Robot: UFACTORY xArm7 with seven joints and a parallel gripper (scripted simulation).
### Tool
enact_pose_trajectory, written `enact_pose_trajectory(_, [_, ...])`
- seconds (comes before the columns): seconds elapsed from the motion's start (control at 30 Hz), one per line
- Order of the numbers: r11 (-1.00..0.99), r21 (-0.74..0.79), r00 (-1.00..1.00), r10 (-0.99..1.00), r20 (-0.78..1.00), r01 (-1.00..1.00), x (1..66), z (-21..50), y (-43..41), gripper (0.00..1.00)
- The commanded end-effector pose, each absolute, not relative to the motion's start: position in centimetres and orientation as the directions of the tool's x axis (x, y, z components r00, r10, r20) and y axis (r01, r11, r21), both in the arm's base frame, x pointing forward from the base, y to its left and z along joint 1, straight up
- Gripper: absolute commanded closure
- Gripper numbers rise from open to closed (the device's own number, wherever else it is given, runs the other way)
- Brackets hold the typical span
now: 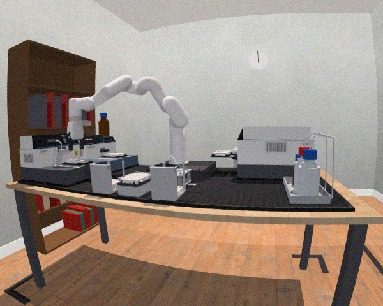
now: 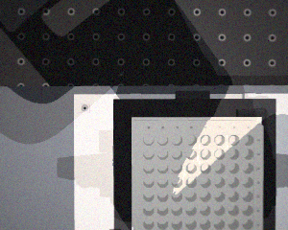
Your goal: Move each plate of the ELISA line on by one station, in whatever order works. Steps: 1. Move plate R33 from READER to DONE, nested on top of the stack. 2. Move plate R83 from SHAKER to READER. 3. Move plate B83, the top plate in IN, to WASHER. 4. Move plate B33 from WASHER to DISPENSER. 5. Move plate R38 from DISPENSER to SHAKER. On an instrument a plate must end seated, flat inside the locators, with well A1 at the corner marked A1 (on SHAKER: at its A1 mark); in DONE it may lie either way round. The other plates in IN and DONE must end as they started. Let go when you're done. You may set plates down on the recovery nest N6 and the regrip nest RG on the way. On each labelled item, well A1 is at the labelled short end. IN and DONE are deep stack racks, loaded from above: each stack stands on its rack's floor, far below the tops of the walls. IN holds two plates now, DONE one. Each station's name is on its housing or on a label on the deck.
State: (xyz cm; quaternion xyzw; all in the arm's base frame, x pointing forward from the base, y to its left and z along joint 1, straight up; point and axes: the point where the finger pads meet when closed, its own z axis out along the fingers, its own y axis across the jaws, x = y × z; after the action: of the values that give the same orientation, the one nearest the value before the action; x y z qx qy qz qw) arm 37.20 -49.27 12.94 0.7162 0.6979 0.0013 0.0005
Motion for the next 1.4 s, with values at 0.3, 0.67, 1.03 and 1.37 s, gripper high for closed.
enact_pose_trajectory(0.3, [-0.026,0.005,0.026,1.0,-0.002,1.0,37.3,14.8,-49.4,0.0])
enact_pose_trajectory(0.67, [-0.026,0.005,0.026,1.0,-0.003,1.0,37.3,16.0,-49.4,0.0])
enact_pose_trajectory(1.03, [-0.026,0.005,0.026,1.0,-0.003,1.0,37.3,17.2,-49.4,0.0])
enact_pose_trajectory(1.37, [-0.026,0.005,0.026,1.0,-0.002,1.0,37.2,17.3,-48.4,0.0])
